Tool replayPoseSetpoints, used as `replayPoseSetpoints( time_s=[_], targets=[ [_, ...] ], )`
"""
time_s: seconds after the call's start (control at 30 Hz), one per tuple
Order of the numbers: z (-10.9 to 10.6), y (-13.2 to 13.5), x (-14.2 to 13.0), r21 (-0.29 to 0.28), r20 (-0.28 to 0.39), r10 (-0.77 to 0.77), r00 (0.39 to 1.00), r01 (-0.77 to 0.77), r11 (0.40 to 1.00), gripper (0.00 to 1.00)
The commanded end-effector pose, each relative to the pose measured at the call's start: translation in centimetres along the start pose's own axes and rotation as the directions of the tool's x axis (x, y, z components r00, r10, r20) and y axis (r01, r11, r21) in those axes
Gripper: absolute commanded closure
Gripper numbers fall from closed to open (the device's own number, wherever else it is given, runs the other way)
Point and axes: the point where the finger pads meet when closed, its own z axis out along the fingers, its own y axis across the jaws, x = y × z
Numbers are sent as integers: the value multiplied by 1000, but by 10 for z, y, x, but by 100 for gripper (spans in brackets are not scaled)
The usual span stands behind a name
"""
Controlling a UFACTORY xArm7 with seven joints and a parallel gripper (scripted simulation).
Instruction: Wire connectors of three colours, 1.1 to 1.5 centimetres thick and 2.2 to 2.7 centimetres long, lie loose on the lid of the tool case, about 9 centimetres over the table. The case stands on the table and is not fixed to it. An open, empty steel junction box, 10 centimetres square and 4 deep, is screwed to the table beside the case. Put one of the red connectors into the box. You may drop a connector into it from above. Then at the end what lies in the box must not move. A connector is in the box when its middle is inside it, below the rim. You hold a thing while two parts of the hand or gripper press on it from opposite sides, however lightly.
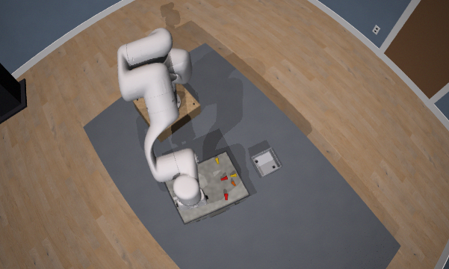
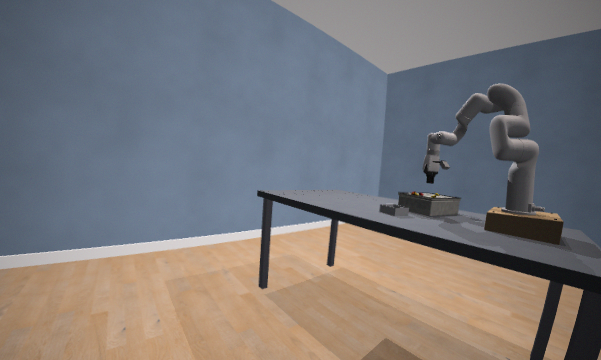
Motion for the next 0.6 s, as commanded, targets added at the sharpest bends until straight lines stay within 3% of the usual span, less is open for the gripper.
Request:
replayPoseSetpoints(
  time_s=[0.0,0.33,0.57],
  targets=[
    [-1,0,-1,0,2,0,1000,0,1000,98],
    [-1,3,1,0,2,0,1000,0,1000,98],
    [-1,23,8,0,2,0,1000,0,1000,98]
  ],
)
